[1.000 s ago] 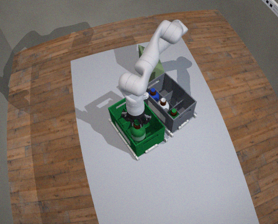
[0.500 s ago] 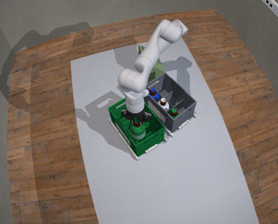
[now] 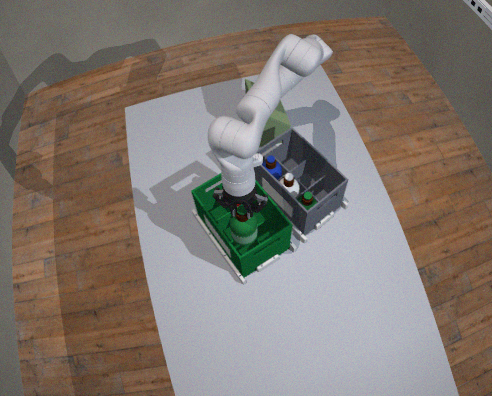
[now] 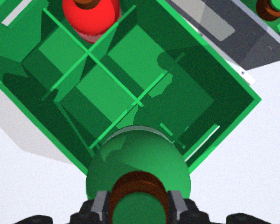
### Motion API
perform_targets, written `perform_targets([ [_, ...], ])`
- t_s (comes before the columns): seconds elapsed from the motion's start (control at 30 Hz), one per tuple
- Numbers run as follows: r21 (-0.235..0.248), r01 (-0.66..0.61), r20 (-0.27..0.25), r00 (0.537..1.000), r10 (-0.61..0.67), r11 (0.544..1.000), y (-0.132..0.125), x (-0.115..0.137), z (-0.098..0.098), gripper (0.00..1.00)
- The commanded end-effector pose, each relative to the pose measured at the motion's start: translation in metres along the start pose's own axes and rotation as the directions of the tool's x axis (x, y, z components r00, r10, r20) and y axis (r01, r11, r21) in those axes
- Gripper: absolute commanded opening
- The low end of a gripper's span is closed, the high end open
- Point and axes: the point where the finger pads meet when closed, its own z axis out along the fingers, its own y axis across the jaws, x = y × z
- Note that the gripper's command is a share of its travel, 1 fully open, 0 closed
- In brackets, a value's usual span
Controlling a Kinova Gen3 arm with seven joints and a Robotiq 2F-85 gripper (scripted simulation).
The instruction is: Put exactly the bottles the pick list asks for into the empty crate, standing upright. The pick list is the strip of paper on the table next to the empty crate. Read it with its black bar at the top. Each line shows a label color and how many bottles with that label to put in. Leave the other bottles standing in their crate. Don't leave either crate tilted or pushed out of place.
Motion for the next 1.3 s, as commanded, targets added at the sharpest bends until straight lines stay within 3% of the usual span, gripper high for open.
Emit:
perform_targets([
  [0.0, 0.001, 0.000, 0.003, 1.000, 0.000, 1.000, 0.000, 0.000, -0.002, 0.10],
  [1.27, 0.001, 0.000, 0.003, 1.000, 0.000, 1.000, 0.015, 0.062, -0.002, 0.10],
])
